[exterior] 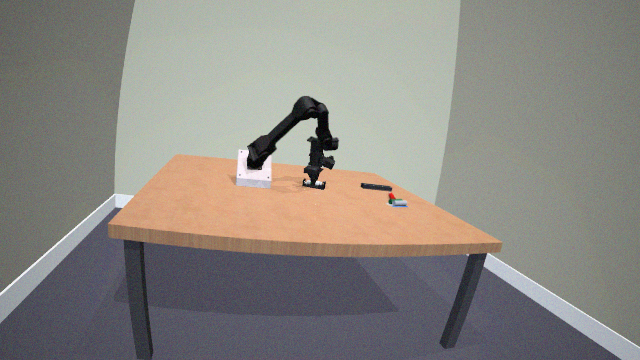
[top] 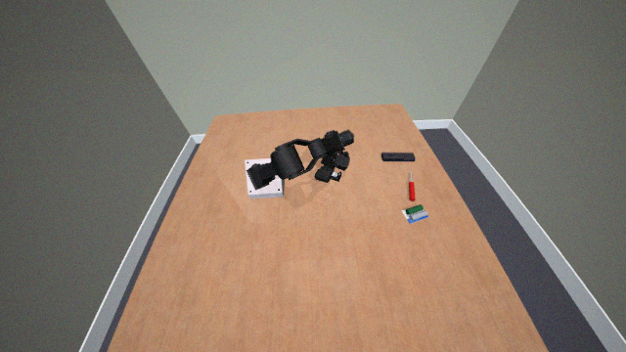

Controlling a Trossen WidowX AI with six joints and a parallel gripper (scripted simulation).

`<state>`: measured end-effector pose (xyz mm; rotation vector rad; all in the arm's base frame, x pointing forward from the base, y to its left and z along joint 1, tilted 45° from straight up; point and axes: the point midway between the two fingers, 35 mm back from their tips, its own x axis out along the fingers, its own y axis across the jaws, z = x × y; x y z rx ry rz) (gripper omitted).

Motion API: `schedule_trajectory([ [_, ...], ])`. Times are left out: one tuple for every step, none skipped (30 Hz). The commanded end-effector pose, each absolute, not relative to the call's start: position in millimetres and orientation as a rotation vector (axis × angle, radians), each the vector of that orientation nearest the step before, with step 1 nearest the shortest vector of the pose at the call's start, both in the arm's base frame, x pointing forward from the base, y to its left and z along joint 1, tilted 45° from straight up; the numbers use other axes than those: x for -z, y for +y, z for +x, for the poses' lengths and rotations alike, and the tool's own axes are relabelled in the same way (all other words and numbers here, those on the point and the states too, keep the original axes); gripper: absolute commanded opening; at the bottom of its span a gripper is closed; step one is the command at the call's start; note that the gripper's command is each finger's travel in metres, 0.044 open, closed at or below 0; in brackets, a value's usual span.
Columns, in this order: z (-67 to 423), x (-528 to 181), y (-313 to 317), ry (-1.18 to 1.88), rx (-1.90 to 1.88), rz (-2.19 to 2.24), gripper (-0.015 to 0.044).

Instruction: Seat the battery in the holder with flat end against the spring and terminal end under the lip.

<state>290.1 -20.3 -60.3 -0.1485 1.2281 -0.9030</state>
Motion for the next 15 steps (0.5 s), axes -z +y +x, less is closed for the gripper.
schedule_trajectory([
  [283.7,63.5,-21.4,1.272,0.907,-0.143,0.0076],
  [283.7,63.5,-21.4,1.272,0.907,-0.143,0.0076],
  [283.7,63.5,-21.4,1.272,0.906,-0.142,0.0076],
  [283.6,63.4,-21.4,1.273,0.904,-0.140,0.0076],
  [283.6,63.3,-21.4,1.274,0.903,-0.137,0.0076],
  [283.5,63.3,-21.4,1.274,0.901,-0.136,0.0076],
  [283.5,63.3,-21.3,1.274,0.901,-0.136,0.0076],
  [283.5,63.3,-21.3,1.274,0.901,-0.136,0.0076],
  [283.4,63.3,-21.3,1.274,0.900,-0.136,0.0076],
  [283.4,63.4,-21.3,1.273,0.900,-0.136,0.0076],
  [283.3,63.4,-21.3,1.272,0.900,-0.136,0.0076],
  [283.7,63.3,-21.5,1.271,0.900,-0.137,0.0076],
  [284.1,63.1,-21.7,1.271,0.899,-0.137,0.0076],
  [284.3,63.0,-21.7,1.271,0.899,-0.137,0.0076],
  [284.9,62.8,-22.0,1.270,0.899,-0.137,0.0076],
])
